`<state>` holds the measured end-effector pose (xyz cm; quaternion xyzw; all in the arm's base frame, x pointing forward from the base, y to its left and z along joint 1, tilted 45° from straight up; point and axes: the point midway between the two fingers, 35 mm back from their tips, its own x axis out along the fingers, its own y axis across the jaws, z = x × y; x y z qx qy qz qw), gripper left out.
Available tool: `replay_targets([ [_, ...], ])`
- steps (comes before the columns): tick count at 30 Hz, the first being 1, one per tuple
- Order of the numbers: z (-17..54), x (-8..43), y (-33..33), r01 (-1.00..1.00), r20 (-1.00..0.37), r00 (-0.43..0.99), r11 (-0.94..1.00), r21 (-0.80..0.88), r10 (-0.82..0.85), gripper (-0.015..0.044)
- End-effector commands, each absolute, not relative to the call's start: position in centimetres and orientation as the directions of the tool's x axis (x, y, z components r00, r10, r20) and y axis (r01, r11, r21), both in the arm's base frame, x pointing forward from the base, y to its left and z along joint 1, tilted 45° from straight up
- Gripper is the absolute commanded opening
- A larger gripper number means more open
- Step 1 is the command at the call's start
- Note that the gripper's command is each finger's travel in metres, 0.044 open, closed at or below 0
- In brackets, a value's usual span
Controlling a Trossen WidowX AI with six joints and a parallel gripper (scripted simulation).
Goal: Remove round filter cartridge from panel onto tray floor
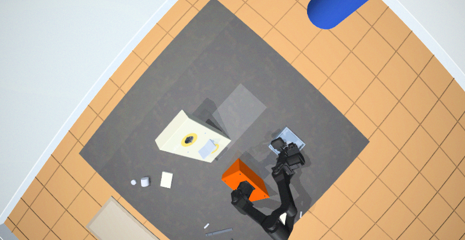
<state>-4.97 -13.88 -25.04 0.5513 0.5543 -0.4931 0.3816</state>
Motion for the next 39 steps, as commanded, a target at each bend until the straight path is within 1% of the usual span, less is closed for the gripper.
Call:
replay_targets([
  [1, -25.1, -5.0, -14.0, 0.987, -0.967, -0.102, -0.095, -0.126, 0.232, 0.0157],
  [12, -25.1, -5.0, -14.0, 0.987, -0.967, -0.102, -0.095, -0.126, 0.232, 0.0440],
  [15, -24.6, -5.0, -14.6, 0.987, -0.968, -0.101, -0.095, -0.126, 0.232, 0.0440],
  [21, -20.1, -4.8, -18.8, 0.988, -0.968, -0.100, -0.094, -0.125, 0.232, 0.0440],
  [39, -20.7, -4.9, -18.5, 0.988, -0.970, -0.105, -0.089, -0.128, 0.221, 0.0440],
])
